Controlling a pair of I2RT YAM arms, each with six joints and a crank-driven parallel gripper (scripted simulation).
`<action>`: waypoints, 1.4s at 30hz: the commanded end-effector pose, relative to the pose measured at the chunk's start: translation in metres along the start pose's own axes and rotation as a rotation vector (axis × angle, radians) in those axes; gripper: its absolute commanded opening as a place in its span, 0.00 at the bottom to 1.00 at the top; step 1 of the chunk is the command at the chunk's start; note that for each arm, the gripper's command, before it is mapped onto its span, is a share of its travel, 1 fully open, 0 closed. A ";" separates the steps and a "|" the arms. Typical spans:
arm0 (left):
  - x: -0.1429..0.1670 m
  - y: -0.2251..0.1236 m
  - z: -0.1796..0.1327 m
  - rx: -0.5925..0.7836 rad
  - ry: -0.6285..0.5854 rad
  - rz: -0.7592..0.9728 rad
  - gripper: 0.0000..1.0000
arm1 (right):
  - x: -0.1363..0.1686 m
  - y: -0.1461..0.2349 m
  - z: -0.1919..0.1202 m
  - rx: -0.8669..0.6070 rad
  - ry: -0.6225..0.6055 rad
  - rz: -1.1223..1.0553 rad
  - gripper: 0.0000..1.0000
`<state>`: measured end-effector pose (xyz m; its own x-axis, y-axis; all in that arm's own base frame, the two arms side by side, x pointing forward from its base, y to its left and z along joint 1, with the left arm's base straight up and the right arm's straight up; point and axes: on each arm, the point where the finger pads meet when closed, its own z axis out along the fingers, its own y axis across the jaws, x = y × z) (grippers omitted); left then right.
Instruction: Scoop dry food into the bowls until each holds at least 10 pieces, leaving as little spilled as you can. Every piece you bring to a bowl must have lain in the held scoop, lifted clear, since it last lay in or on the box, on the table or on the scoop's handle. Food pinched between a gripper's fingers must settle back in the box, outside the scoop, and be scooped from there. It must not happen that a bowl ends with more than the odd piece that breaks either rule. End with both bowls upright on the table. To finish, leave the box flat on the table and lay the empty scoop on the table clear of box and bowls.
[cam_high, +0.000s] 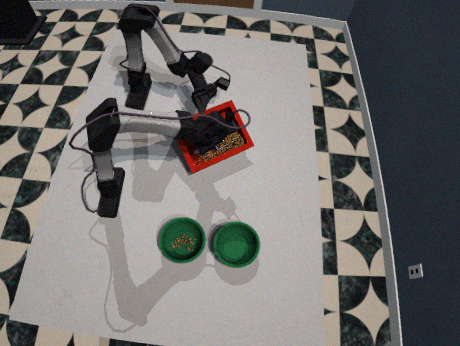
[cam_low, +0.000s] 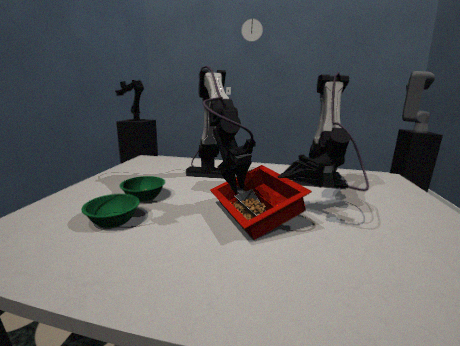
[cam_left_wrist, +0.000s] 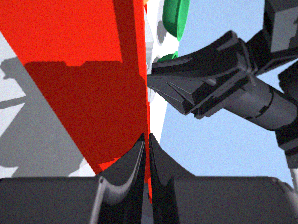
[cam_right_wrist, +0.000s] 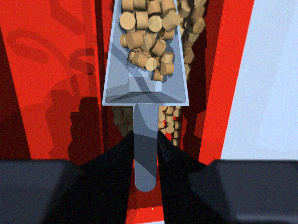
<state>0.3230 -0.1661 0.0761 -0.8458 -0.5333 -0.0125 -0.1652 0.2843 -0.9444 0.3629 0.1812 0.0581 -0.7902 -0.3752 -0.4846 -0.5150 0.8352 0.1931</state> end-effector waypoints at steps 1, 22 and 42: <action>-0.009 -0.034 0.001 0.080 -0.006 0.129 0.00 | -0.031 0.001 -0.012 0.045 -0.158 -0.037 0.00; -0.009 -0.034 0.001 0.080 -0.006 0.129 0.00 | -0.026 0.006 -0.022 0.164 -0.399 -0.098 0.00; -0.009 -0.034 0.001 0.080 -0.006 0.129 0.00 | -0.023 0.013 -0.033 0.187 -0.441 -0.113 0.00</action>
<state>0.3230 -0.1661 0.0761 -0.8458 -0.5333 -0.0125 -0.1653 0.2843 -0.9444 0.3563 0.1817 0.0669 -0.5422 -0.3260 -0.7744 -0.4965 0.8679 -0.0178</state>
